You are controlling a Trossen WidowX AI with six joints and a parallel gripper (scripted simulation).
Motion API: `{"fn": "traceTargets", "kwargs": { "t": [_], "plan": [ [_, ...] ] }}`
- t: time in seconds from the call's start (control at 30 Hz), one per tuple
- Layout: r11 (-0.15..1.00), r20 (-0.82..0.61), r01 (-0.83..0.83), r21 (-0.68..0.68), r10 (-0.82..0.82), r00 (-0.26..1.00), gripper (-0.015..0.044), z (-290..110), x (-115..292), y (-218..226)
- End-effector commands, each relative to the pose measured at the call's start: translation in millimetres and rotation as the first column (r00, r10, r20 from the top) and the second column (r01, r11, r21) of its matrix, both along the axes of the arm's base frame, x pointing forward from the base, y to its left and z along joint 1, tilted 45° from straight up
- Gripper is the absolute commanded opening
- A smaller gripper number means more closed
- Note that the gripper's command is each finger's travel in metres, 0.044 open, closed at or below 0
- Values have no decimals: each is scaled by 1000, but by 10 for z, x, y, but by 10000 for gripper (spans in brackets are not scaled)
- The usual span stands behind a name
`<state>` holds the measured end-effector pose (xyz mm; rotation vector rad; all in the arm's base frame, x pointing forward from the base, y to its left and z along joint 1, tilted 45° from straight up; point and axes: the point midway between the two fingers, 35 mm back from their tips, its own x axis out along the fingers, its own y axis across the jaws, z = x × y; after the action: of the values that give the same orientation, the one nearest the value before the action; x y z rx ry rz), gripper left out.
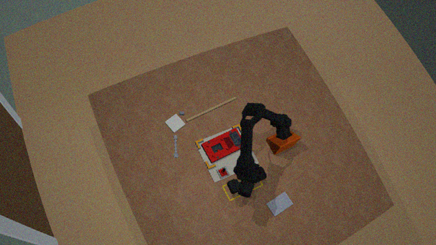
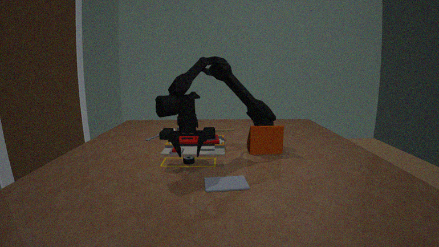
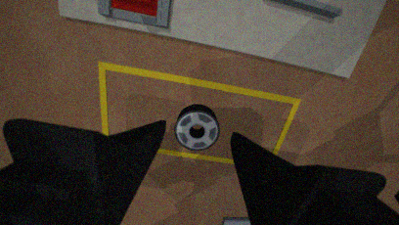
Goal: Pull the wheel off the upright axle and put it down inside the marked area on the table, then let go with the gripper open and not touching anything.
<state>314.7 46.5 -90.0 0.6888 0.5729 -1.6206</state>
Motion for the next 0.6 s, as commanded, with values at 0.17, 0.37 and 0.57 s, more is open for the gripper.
{"fn": "traceTargets", "kwargs": {
  "t": [0.17, 0.37, 0.57],
  "plan": [
    [1000, 11, -7, 6, 7, 1000, 300, 348, 53, 358],
    [1000, 8, -12, 10, 12, 1000, 440, 645, -388, 490],
    [1000, 6, -7, 6, 7, 1000, 440, 895, -757, 549]
  ]
}}
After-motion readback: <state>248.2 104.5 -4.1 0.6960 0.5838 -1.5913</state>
